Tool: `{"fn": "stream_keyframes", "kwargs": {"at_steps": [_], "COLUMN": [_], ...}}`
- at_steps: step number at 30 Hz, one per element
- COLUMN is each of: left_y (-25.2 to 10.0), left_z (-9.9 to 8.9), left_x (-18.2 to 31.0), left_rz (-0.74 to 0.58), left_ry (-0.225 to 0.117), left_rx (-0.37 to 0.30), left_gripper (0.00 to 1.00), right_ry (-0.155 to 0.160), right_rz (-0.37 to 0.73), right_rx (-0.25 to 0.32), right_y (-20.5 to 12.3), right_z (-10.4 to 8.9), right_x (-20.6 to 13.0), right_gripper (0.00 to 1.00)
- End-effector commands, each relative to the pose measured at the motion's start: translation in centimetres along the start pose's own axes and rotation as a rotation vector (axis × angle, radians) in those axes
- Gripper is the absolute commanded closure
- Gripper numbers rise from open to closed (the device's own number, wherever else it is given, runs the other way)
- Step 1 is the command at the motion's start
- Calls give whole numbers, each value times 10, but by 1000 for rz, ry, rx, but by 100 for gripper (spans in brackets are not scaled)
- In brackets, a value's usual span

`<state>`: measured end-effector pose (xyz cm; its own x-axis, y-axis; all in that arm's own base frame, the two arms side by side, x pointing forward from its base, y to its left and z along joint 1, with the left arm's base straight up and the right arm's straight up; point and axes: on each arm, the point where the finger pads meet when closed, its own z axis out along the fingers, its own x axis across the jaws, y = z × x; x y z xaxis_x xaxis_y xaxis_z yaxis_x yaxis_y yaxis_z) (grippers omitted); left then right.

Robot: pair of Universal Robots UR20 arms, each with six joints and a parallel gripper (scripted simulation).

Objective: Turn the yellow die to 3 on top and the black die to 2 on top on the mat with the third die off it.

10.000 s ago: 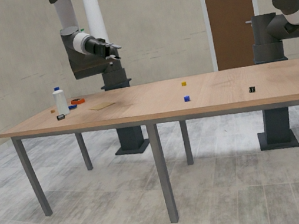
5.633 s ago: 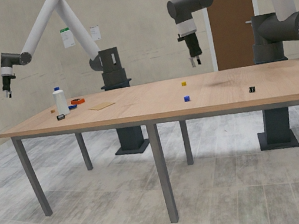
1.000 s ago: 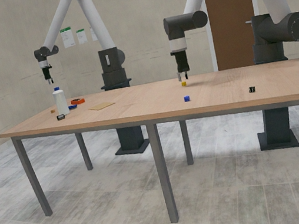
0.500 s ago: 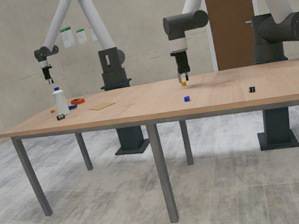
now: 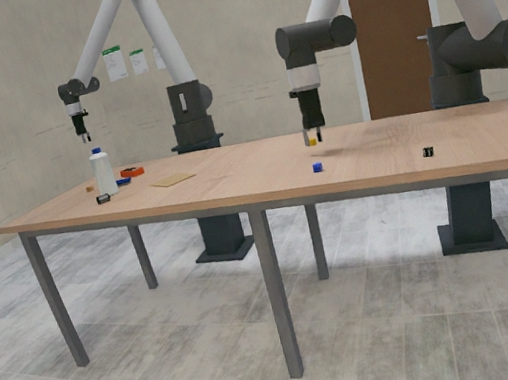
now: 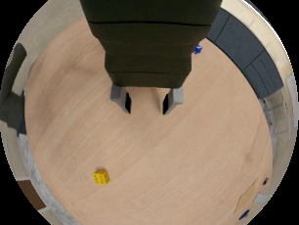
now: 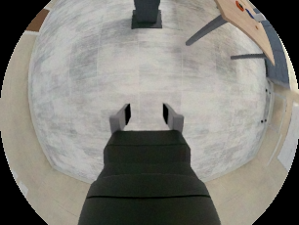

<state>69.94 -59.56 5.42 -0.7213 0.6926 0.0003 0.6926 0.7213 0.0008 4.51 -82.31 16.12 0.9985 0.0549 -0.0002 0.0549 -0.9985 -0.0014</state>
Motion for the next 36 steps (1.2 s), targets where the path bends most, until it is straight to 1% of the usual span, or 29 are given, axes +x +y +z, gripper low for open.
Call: {"fn": "stream_keyframes", "kwargs": {"at_steps": [1, 4, 6, 14, 21, 23, 30, 36], "left_y": [45, 69, 69, 129, 167, 167, 188, 194], "left_z": [0, 0, 0, 0, 0, 0, 0, 0], "left_x": [-32, -48, -48, -87, -112, -112, -126, -131], "left_rz": [1, 1, 1, 1, 1, 1, 1, 1], "left_ry": [0, 0, 0, 0, 0, 0, 0, 0], "left_rx": [1, 1, 1, 1, 1, 1, 1, 1], "left_gripper": [0, 0, 0, 0, 0, 0, 0, 0], "right_ry": [0, 0, 0, 0, 0, 0, 0, 0], "right_rz": [0, 0, 0, 0, 0, 0, 0, 0], "right_rx": [-1, -1, -1, -1, -1, -1, -1, -1], "right_y": [1, 1, 1, 1, 1, 1, 1, 1], "right_z": [-1, -1, -1, -1, -1, -1, -1, -1], "right_x": [0, 0, 0, 0, 0, 0, 0, 0], "right_gripper": [0, 0, 0, 0, 0, 0, 0, 0]}}
